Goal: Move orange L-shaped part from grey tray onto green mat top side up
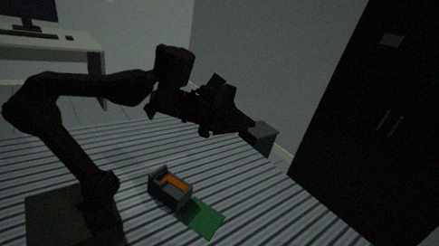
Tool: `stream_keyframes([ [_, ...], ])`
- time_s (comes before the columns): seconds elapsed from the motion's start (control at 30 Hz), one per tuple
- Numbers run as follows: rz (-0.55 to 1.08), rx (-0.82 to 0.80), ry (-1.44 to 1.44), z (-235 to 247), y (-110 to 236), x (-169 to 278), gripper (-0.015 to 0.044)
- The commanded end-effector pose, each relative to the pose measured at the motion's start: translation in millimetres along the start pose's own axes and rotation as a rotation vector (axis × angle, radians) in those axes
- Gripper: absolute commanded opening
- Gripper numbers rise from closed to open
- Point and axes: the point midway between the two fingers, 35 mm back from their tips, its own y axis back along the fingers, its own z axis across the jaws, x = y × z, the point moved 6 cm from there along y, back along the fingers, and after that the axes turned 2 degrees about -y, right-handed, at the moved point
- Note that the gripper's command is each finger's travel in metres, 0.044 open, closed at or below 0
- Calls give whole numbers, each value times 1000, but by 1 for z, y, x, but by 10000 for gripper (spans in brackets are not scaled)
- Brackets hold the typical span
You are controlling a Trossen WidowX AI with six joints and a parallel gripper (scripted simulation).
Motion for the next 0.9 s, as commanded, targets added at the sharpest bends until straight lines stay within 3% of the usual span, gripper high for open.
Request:
stream_keyframes([
  [0.0, 53, -249, -127, 58, -29, 1, 180],
  [0.23, 214, -632, -219, 164, -41, -7, 180],
  [0.5, 520, -987, -159, 288, 1, -10, 180],
  [0.7, 769, -1106, 25, 354, 58, 2, 180],
  [0.87, 900, -1108, 160, 379, 93, 14, 180],
])
